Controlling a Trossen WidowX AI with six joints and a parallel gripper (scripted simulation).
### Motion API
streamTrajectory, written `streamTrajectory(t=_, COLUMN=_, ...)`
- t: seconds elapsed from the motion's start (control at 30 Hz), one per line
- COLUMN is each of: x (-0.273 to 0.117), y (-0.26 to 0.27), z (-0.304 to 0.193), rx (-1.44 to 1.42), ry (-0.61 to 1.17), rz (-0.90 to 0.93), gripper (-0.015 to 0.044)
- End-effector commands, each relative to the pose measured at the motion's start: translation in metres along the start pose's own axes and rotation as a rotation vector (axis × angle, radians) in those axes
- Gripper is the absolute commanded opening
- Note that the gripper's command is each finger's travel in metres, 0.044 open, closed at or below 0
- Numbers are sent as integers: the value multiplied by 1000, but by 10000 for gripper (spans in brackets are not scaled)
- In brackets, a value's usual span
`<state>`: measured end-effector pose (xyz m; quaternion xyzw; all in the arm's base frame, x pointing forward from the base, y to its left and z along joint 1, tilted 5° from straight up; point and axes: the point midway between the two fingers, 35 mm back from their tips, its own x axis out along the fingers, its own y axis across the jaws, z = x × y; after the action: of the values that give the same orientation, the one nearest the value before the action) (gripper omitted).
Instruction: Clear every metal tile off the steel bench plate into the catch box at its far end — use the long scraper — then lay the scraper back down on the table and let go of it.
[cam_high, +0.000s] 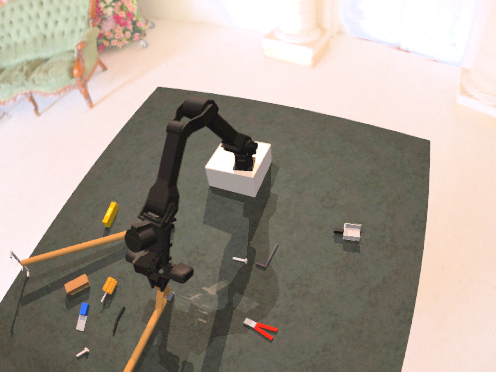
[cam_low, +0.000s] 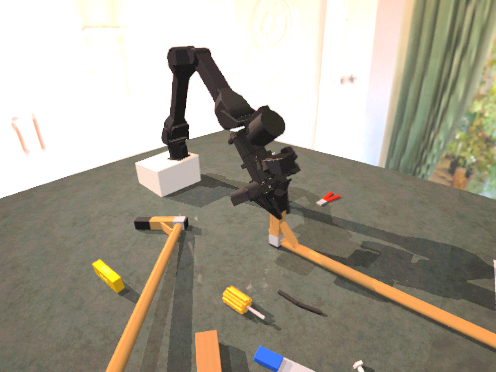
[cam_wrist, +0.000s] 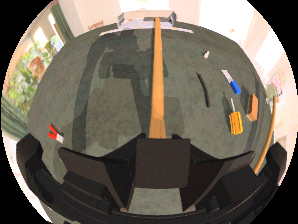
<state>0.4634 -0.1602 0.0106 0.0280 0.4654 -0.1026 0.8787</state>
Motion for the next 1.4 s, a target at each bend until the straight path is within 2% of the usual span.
streamTrajectory(t=0.0, x=-11, y=-2, z=3, rx=-1, ry=-25, rz=1, gripper=0)
streamTrajectory(t=1.37, x=-47, y=-3, z=-47, rx=-1, ry=-25, rz=0, gripper=0)
